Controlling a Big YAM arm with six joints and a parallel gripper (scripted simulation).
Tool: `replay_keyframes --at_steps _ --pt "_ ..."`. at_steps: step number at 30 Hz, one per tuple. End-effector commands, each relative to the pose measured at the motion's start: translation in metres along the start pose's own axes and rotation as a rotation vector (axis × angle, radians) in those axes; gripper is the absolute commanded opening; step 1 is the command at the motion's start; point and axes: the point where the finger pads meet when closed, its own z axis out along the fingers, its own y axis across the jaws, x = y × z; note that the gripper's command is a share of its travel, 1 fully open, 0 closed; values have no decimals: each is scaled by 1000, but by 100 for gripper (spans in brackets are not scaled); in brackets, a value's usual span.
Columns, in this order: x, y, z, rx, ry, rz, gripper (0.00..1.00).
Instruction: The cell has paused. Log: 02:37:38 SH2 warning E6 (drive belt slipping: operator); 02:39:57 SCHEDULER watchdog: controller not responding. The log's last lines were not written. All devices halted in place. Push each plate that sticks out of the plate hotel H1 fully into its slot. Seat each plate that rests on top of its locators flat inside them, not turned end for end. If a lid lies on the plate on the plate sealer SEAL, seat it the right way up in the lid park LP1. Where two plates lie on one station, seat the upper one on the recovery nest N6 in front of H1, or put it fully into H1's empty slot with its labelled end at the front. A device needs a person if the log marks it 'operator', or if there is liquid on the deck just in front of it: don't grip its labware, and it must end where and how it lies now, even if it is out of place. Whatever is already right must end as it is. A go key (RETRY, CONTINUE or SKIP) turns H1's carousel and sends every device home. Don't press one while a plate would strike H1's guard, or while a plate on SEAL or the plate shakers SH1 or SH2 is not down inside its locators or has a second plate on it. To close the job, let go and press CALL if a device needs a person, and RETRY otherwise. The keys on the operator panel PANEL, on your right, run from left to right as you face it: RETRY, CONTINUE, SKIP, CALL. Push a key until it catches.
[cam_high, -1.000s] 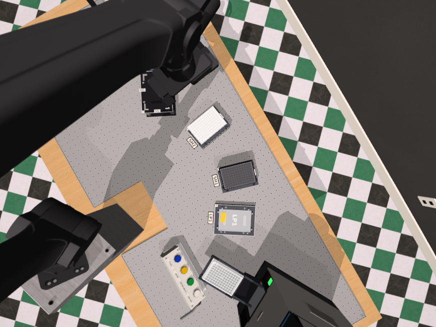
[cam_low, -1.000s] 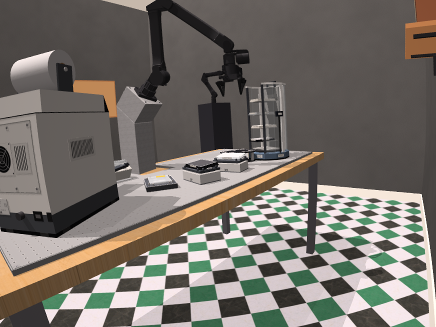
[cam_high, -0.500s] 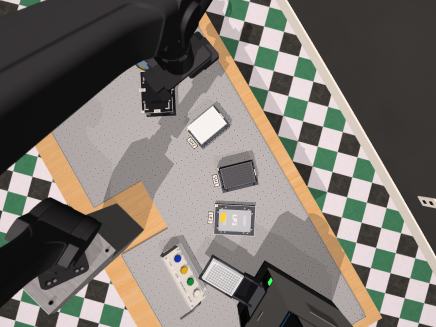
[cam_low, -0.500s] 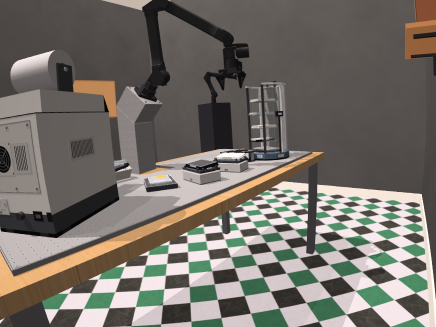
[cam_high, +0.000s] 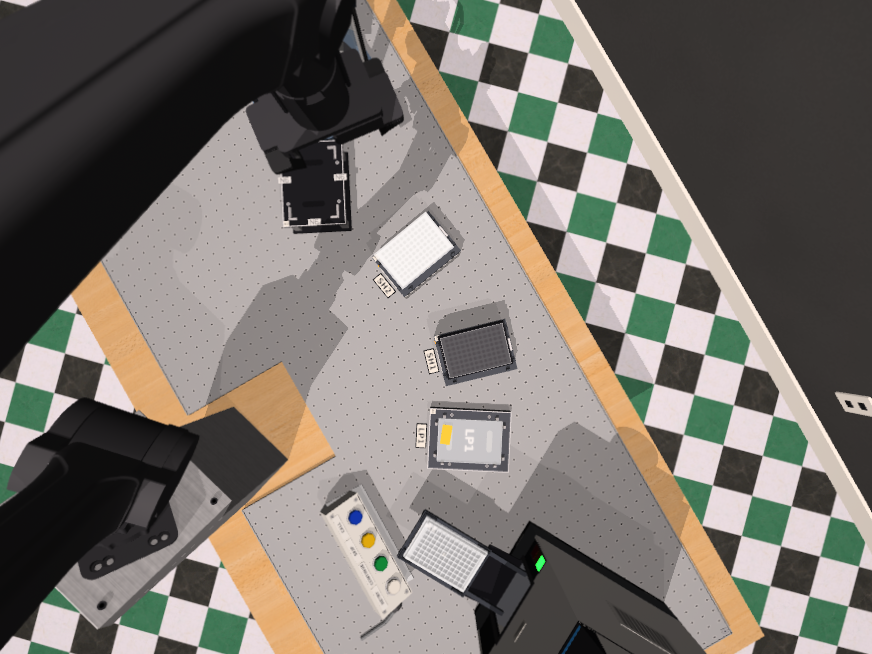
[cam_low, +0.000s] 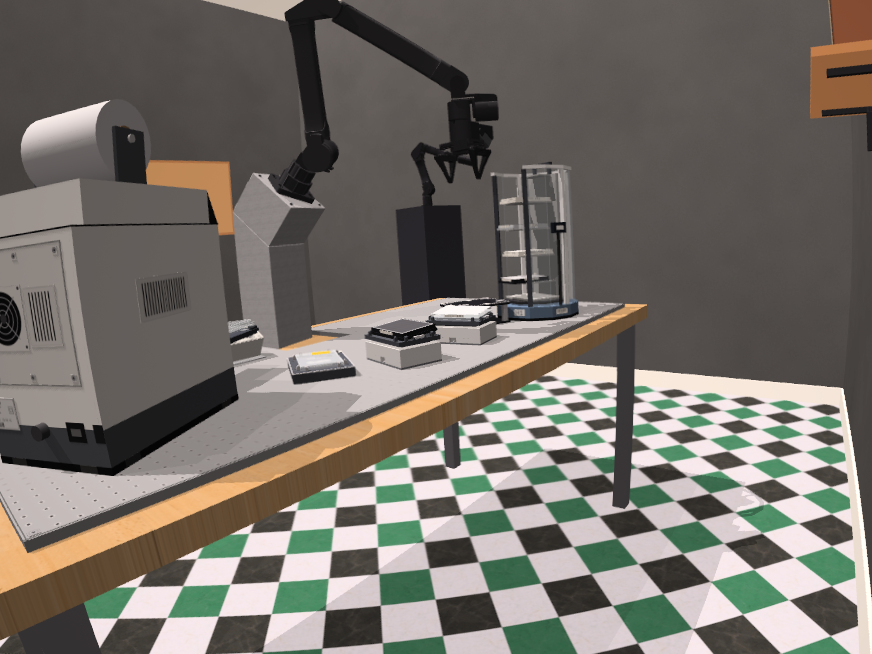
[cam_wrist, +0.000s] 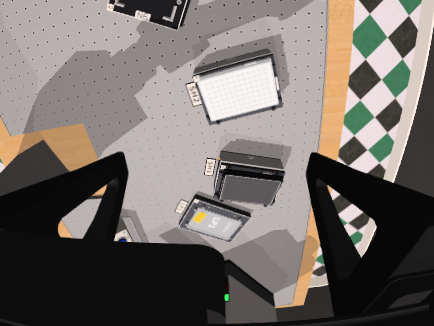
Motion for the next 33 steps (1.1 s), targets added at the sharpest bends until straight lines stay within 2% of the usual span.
replay_keyframes --at_steps 1,3,5,11,16,33 --pt "-12 8 -2 -7 7 210 100" --pt "-19 10 -3 -4 4 278 100" --pt "-19 10 -3 -4 4 278 100" --pt "-42 12 -12 9 -20 488 100" --pt "-55 24 -11 6 -21 638 100" --pt "-94 58 -11 2 -21 639 100"
